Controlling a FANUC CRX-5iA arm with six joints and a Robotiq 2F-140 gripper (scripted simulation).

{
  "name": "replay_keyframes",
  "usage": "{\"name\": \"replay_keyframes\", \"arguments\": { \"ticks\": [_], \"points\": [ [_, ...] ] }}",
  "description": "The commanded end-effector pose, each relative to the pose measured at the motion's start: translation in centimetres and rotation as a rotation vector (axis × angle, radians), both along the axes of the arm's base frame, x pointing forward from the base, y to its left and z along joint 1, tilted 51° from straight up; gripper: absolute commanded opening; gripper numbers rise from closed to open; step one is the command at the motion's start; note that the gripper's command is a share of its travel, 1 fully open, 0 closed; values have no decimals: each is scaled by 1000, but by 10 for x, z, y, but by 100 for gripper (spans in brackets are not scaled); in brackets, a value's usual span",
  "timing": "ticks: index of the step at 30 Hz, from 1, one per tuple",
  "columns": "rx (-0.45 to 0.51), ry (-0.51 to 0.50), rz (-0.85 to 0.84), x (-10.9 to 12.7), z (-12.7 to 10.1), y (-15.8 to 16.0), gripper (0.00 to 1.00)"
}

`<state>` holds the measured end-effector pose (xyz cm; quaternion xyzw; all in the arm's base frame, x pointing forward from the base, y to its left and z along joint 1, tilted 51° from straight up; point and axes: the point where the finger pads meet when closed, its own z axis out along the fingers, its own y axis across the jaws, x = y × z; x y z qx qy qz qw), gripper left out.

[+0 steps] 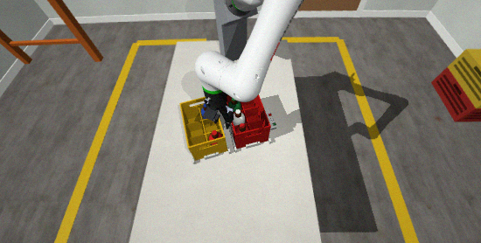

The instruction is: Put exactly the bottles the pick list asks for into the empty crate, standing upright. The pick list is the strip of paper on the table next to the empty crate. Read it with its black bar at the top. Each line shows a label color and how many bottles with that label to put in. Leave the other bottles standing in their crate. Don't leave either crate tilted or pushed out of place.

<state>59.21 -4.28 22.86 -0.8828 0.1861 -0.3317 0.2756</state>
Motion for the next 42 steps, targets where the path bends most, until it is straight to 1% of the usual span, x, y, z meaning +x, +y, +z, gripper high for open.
{"name": "replay_keyframes", "arguments": {
  "ticks": [1,8,18,42],
  "points": [
    [1,-1,2,7,-1,-16,44],
    [1,-1,2,19,-5,-47,44],
    [1,-1,2,19,-5,-47,44],
    [1,-1,2,40,-24,-36,44]
  ]
}}
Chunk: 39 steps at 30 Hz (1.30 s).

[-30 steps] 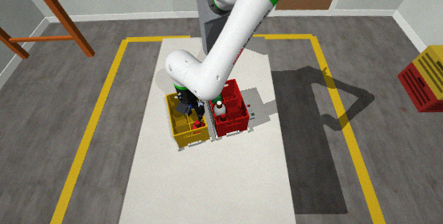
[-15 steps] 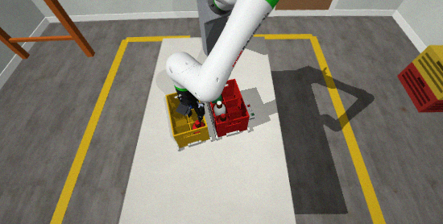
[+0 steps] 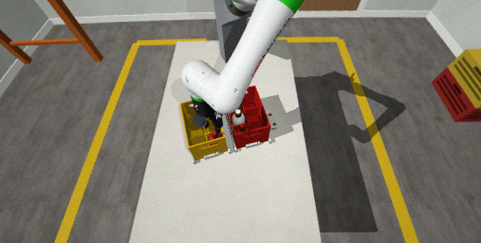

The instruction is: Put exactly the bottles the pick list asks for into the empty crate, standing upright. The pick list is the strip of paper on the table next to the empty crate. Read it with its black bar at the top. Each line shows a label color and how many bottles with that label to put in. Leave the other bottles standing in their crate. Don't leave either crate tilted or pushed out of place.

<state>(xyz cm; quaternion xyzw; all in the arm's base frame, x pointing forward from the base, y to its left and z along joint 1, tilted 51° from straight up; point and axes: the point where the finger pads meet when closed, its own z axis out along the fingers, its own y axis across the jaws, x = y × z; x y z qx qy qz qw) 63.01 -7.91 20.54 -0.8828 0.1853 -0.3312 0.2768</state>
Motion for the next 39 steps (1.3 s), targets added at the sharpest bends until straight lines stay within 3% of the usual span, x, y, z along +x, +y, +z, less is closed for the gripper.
{"name": "replay_keyframes", "arguments": {
  "ticks": [1,39],
  "points": [
    [-1,-1,-1,2,-1,1,44],
    [-1,-1,-1,32,-28,16,44]
  ]
}}
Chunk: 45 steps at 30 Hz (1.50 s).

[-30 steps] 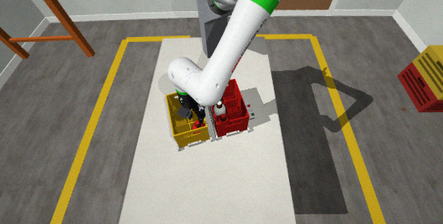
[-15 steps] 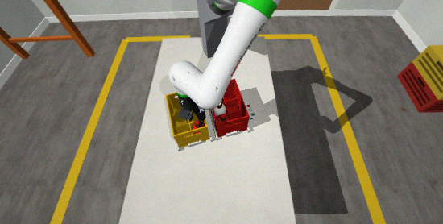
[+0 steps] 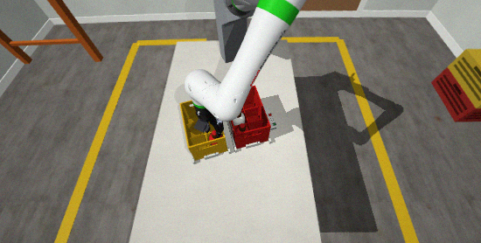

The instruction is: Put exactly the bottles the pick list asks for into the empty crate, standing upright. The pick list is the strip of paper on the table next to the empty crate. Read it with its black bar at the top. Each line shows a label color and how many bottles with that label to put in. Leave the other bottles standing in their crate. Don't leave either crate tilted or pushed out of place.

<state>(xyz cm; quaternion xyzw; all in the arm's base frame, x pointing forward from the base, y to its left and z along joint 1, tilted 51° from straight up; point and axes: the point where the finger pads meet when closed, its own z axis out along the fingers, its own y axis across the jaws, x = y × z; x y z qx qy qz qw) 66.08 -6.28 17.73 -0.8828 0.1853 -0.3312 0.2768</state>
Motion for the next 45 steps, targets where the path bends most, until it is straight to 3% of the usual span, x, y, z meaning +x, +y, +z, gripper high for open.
{"name": "replay_keyframes", "arguments": {
  "ticks": [1,21,22,45],
  "points": [
    [-1,-1,-1,2,-1,0,44],
    [-1,-1,-1,10,-8,4,44],
    [-1,-1,-1,8,-7,4,10],
    [-1,-1,-1,8,-6,4,10]
  ]
}}
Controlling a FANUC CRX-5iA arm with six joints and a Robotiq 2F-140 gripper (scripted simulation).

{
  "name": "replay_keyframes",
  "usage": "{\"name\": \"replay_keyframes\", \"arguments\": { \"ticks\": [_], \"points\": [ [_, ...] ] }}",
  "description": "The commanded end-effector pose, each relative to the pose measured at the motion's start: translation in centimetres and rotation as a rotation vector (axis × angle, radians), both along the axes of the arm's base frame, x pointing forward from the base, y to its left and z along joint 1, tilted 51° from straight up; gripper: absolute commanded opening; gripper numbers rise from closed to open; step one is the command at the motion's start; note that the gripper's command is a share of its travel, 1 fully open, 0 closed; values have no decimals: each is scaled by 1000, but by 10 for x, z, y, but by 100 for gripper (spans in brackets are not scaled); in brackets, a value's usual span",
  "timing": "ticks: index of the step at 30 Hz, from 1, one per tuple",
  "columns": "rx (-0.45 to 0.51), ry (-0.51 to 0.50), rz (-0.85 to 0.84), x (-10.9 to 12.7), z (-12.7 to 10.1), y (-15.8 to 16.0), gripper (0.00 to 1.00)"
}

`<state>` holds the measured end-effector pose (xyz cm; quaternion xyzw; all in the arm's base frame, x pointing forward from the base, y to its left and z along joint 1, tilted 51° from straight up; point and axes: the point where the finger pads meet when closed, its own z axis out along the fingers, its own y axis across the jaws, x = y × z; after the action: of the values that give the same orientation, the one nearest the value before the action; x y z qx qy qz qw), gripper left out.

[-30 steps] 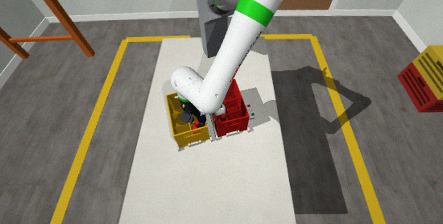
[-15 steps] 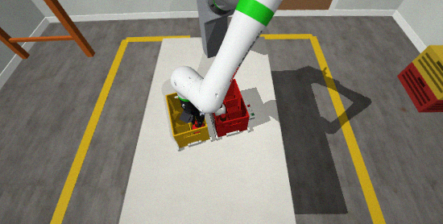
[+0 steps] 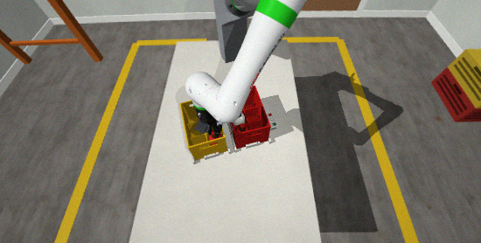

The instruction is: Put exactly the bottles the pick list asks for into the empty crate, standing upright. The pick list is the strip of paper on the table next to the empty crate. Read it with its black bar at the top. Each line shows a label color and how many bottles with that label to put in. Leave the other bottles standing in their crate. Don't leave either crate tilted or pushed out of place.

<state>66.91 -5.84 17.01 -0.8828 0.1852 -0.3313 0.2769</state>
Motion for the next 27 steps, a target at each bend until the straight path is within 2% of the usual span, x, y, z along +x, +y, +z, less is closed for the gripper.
{"name": "replay_keyframes", "arguments": {
  "ticks": [1,18,27],
  "points": [
    [-1,-1,-1,0,1,-1,10],
    [-1,-1,-1,0,1,-1,10],
    [-1,-1,-1,-8,8,-5,10]
  ]
}}
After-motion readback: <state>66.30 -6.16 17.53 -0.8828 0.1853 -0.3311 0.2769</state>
